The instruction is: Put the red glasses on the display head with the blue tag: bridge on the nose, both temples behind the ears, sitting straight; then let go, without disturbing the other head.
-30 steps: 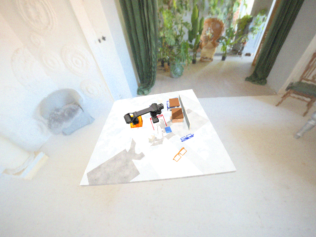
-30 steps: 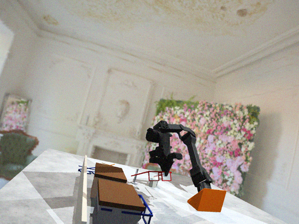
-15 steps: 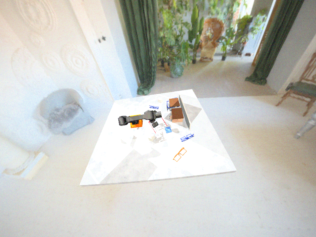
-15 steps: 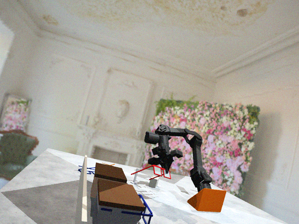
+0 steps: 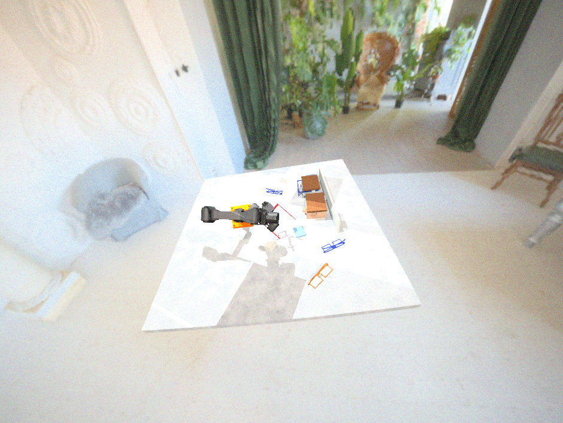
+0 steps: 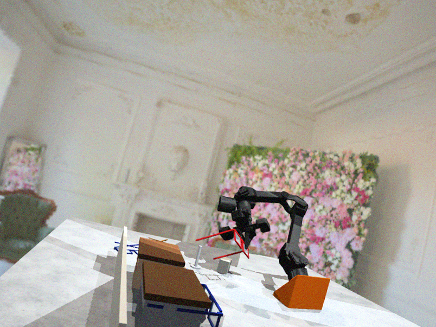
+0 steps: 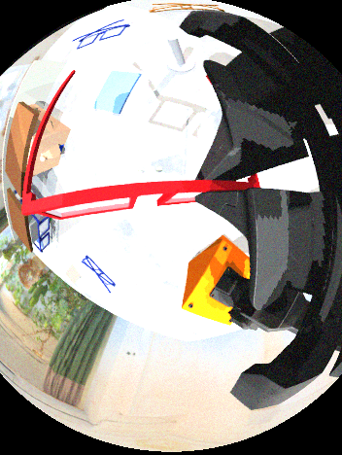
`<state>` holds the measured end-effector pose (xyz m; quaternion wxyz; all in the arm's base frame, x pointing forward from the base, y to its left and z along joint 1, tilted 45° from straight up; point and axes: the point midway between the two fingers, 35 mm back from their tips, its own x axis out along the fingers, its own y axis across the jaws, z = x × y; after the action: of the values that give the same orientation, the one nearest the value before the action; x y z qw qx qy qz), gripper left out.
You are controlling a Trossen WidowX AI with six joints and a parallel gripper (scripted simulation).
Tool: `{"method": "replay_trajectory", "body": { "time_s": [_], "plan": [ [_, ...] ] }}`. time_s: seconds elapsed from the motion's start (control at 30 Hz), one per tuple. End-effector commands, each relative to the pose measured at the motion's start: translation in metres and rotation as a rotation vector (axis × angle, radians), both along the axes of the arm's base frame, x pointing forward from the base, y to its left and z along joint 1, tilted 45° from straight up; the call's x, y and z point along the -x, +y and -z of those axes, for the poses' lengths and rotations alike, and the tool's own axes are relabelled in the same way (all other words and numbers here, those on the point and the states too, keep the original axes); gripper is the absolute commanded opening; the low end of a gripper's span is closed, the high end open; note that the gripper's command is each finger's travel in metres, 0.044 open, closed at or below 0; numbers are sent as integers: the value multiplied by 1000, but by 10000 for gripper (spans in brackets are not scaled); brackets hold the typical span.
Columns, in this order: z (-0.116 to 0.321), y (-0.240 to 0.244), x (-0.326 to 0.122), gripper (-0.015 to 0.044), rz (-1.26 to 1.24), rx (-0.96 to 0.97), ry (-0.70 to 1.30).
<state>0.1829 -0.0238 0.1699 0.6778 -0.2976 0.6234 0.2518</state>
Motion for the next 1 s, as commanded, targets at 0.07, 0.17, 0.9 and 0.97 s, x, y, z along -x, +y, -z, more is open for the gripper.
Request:
{"method": "replay_trajectory", "body": {
  "time_s": [0.07,0.17,0.9,0.97],
  "plan": [
    [-10,-4,12,0,-115,-27,-77],
    [-16,-6,17,0,-176,-30,-120],
    [-49,-5,55,0,-642,166,-445],
    [-51,-4,58,0,-685,202,-469]
  ]
}}
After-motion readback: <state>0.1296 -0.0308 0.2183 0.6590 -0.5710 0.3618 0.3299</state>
